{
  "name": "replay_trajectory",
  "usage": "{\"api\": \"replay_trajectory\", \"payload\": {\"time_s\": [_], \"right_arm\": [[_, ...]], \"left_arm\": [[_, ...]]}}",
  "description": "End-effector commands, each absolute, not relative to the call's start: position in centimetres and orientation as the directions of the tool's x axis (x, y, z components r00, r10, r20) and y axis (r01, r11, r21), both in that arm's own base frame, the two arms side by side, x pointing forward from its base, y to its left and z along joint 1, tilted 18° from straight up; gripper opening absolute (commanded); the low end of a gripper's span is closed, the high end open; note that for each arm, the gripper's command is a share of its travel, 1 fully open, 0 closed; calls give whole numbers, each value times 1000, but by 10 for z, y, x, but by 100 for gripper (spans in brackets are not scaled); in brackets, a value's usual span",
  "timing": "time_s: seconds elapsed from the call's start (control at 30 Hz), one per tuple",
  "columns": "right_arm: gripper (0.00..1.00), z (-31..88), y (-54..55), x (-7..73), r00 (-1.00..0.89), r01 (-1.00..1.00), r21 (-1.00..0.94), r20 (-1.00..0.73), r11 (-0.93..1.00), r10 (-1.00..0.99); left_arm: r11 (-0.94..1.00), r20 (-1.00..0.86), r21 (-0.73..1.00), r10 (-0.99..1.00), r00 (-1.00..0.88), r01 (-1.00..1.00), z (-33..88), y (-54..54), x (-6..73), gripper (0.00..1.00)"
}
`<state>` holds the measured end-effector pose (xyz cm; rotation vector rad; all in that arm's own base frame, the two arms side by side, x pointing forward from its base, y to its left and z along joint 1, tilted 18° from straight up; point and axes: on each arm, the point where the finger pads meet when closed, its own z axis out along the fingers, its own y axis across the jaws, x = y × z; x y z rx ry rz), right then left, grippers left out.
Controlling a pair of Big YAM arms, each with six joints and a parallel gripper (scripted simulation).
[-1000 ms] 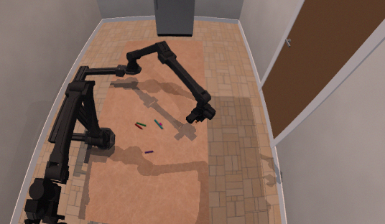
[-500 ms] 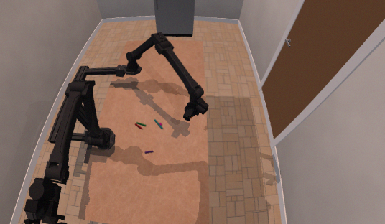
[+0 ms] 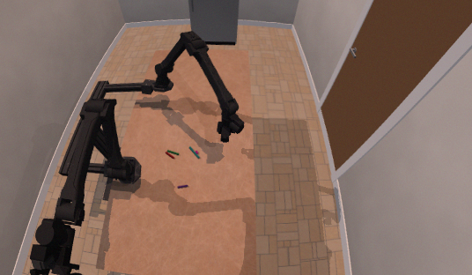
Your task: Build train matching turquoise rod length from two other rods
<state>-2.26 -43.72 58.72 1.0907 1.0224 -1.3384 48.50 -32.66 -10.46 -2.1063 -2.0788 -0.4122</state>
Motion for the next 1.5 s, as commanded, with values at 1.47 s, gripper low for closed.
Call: {"api": "replay_trajectory", "payload": {"time_s": [1.47], "right_arm": [[100, 633, -418, -28, -19, 998, 0, -959, -66, -281]], "left_arm": [[649, 97, 279, 715, -693, 708, -86, -250, 371, 4]]}}
